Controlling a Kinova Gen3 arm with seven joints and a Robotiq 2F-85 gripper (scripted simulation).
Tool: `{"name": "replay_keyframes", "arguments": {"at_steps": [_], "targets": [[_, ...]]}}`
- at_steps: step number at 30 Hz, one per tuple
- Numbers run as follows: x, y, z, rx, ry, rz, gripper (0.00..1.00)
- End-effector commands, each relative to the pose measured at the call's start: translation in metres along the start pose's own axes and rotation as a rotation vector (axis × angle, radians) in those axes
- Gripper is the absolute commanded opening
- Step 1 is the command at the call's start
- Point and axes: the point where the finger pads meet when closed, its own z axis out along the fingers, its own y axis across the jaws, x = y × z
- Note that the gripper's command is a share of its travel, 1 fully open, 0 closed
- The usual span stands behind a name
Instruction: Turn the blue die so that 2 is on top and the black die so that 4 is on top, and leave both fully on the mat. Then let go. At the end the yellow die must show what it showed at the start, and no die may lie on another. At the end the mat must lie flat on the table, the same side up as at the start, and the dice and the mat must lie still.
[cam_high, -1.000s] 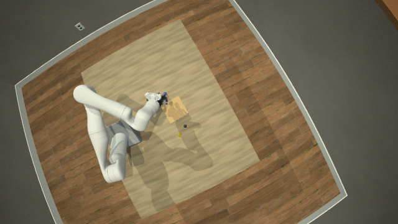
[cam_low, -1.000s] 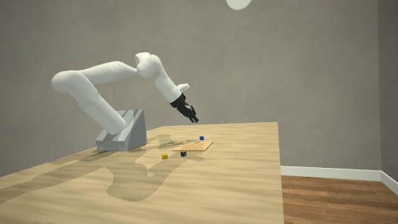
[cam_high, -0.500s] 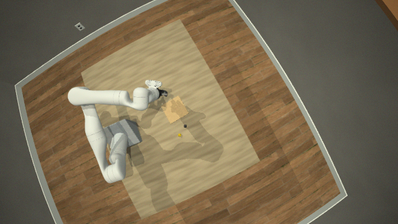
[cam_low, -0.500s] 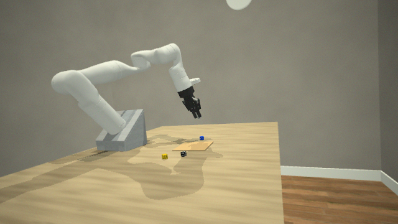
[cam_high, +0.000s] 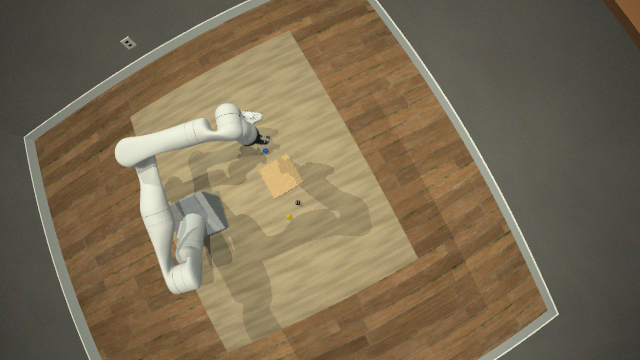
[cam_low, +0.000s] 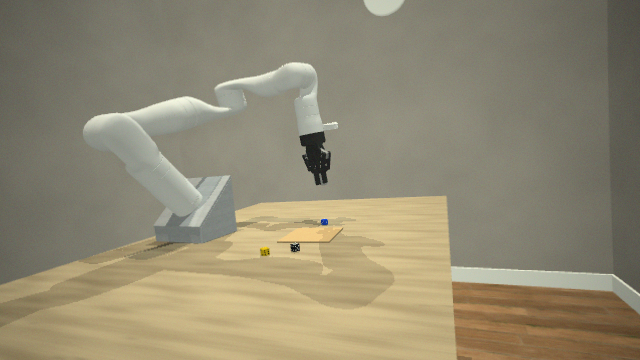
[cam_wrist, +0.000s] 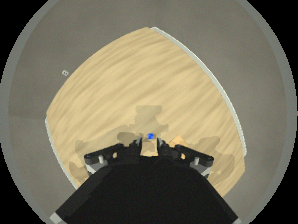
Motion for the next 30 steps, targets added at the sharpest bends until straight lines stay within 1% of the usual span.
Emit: {"name": "replay_keyframes", "arguments": {"at_steps": [1, 5, 10, 15, 22, 23, 30], "targets": [[0.0040, 0.0017, 0.0005, 0.004, -0.017, -0.006, 0.31], [0.0068, 0.0015, -0.0008, 0.004, -0.063, -0.006, 0.31], [0.0084, 0.0019, -0.0021, 0.001, -0.100, -0.005, 0.31], [0.0090, 0.0022, -0.0028, -0.001, -0.116, -0.004, 0.31], [0.0091, 0.0023, -0.0029, -0.001, -0.118, -0.004, 0.31], [0.0091, 0.0023, -0.0029, -0.001, -0.118, -0.004, 1.00], [0.0091, 0.0023, -0.0029, -0.001, -0.118, -0.004, 1.00]]}}
